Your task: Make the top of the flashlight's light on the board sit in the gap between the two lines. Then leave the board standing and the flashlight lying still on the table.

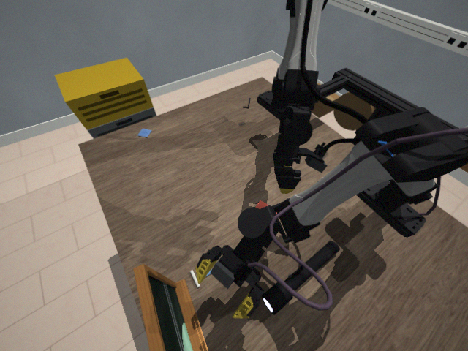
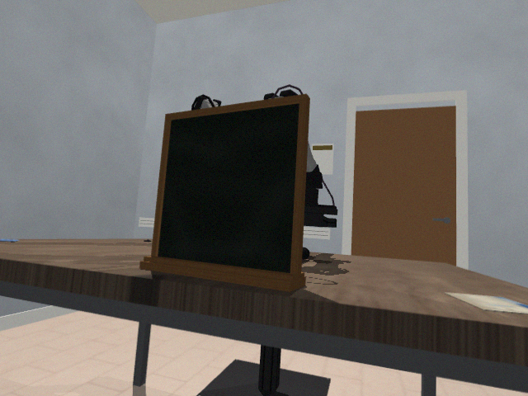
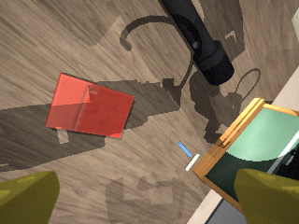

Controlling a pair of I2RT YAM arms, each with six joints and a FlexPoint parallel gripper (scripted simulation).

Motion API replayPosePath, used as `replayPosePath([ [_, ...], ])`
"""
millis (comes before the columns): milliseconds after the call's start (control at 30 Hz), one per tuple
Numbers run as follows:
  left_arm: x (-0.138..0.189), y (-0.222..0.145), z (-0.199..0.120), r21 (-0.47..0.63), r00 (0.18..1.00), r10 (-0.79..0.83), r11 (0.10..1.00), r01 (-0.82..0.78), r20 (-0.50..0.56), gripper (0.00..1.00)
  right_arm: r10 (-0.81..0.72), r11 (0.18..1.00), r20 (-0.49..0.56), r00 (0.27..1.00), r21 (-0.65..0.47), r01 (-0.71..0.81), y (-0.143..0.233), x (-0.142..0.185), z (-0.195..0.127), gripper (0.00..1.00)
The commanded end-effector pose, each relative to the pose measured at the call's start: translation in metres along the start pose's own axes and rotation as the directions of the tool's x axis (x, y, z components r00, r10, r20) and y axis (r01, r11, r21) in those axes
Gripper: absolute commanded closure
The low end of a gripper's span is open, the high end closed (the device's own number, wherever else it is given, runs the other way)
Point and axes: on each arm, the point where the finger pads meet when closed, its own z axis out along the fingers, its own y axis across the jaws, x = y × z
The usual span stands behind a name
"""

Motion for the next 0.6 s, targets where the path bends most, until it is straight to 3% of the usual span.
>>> replayPosePath([
  [0, -0.031, -0.007, -0.004, 0.023, 0.998, -0.042, 0.999, 0.041, 0.053, 0.0, 0.159, 0.978, -0.021, 0.987, 0.14, -0.154, -0.035, 0.021, -0.027, 0.0],
  [267, -0.031, -0.007, -0.004, 0.023, 0.998, -0.042, 0.999, 0.041, 0.053, 0.0, 0.4, 0.878, -0.004, 0.917, 0.288, -0.382, -0.066, 0.062, -0.065, 0.0],
  [367, -0.031, -0.007, -0.004, 0.023, 0.998, -0.042, 0.999, 0.041, 0.053, 0.0, 0.428, 0.868, -0.005, 0.904, 0.28, -0.409, -0.06, 0.066, -0.061, 0.0],
  [567, -0.031, -0.007, -0.004, 0.023, 0.998, -0.042, 0.999, 0.041, 0.053, 0.0, 0.574, 0.738, 0.051, 0.817, 0.401, -0.543, -0.082, 0.098, -0.101, 0.0],
])
